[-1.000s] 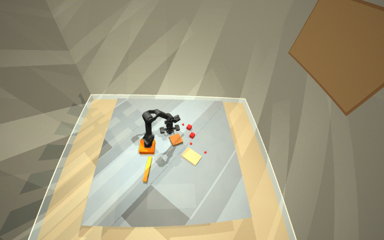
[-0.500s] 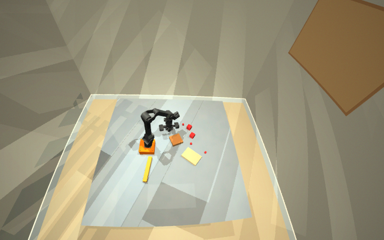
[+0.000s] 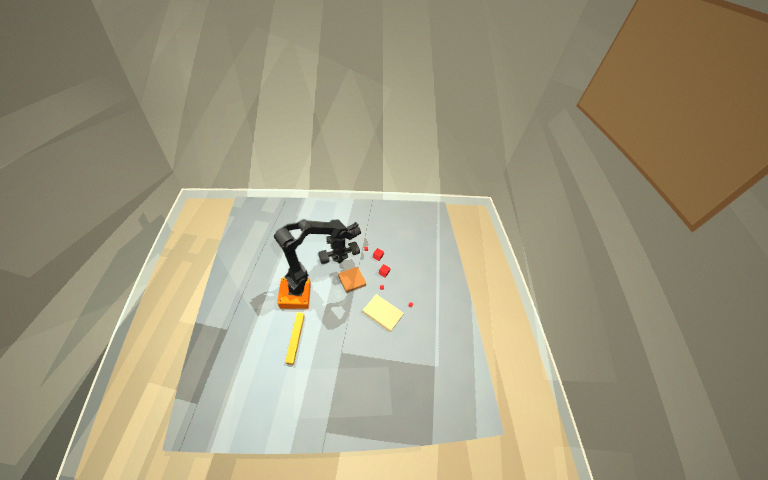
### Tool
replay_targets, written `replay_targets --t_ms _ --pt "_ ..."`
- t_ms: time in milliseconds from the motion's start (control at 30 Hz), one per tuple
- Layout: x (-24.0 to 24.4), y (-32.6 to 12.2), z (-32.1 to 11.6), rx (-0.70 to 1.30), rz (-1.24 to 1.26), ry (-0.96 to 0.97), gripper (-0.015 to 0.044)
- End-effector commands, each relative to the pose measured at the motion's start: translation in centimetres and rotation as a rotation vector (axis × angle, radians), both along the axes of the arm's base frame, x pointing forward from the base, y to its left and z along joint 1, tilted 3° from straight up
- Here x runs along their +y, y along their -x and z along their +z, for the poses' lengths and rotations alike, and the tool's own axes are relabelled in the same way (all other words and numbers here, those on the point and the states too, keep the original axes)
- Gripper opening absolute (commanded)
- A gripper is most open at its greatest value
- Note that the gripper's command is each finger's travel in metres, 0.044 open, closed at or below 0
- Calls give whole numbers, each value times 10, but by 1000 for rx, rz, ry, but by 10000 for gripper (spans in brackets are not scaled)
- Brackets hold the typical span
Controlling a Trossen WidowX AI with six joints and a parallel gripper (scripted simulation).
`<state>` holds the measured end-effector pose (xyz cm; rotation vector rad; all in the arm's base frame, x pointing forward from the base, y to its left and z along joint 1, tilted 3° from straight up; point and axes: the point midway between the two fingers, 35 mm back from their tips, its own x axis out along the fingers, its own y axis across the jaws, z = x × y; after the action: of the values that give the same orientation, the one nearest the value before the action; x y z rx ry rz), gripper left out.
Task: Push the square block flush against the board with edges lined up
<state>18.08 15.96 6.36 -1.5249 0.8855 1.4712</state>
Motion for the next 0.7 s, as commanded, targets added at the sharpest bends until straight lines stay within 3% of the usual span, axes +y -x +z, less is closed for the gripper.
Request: replay_targets --t_ms 0,133,300,667 --pt "-8 2 -2 5 50 8 0" --pt "-8 1 -5 5 50 8 0" --pt "-6 -1 -57 6 50 9 0" --pt "-10 -4 -57 6 50 9 0"
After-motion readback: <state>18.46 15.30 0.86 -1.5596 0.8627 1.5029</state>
